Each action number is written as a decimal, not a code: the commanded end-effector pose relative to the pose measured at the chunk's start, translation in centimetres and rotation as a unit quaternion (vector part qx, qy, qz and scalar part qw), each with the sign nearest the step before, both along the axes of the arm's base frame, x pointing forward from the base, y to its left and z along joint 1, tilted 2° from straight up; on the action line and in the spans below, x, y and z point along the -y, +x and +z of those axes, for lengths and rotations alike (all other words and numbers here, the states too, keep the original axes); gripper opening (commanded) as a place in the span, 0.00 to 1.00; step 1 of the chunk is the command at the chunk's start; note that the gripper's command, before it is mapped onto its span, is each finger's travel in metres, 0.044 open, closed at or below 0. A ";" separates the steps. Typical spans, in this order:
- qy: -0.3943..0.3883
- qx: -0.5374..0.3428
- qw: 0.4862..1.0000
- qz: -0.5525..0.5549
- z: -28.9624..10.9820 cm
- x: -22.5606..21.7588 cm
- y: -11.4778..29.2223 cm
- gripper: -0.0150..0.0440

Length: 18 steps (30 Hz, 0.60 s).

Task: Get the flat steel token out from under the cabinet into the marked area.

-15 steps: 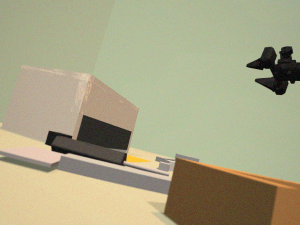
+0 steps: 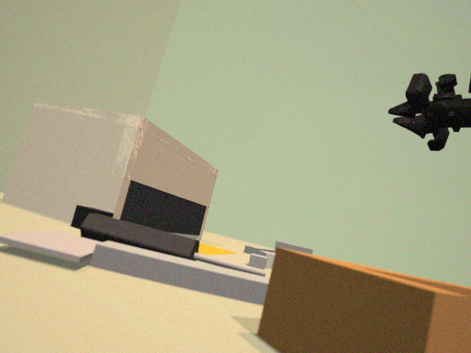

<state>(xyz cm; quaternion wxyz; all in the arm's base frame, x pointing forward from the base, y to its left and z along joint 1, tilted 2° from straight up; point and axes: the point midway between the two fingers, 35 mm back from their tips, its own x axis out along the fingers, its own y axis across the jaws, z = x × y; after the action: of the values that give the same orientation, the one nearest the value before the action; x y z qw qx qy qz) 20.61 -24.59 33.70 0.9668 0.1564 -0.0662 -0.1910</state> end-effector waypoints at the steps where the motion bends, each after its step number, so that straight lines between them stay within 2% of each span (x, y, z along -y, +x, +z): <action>1: 0.043 0.004 0.999 0.011 -0.6 -0.3 1.0 0.46; 9: 0.169 0.010 0.985 0.037 -2.5 -1.4 3.5 0.46; 18: 0.317 0.006 0.947 0.051 -4.8 -2.9 6.2 0.46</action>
<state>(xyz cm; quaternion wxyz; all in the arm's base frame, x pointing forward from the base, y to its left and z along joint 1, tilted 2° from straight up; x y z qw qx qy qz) 25.98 -22.07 29.43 0.8956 0.4181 -0.0100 -0.1513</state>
